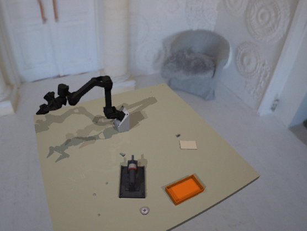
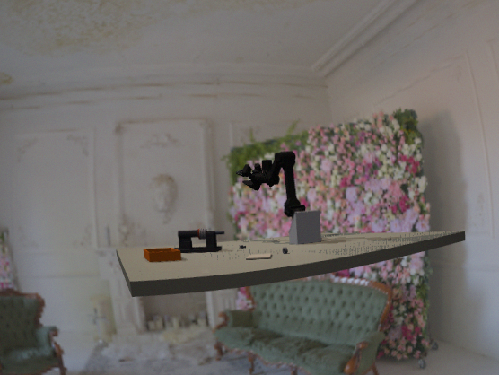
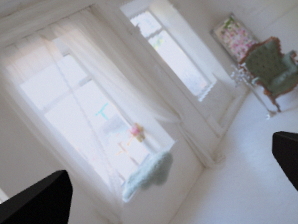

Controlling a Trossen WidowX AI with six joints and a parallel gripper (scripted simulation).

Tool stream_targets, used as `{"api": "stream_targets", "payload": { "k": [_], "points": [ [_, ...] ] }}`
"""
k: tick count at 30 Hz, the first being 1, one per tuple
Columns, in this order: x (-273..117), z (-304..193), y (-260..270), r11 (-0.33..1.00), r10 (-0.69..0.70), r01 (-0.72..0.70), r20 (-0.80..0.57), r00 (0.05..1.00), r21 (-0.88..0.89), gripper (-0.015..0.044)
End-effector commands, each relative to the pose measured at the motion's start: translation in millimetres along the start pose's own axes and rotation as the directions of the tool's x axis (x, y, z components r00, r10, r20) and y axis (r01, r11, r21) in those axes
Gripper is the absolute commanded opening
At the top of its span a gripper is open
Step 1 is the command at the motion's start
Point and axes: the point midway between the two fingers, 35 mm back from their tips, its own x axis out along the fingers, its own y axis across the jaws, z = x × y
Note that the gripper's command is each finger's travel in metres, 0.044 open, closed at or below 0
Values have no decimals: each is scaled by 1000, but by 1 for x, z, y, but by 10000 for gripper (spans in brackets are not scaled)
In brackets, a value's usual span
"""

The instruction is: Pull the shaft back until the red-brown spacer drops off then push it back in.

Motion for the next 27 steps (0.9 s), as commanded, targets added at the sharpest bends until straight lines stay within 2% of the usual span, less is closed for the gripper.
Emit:
{"api": "stream_targets", "payload": {
  "k": [1, 14, 27],
  "points": [
    [15, -17, -22, 988, -53, 56, -23, 998, 144, 440],
    [56, -123, -57, 822, -165, 287, -277, 947, 491, 440],
    [72, -245, -23, 660, -124, 523, -609, 784, 539, 440]
  ]
}}
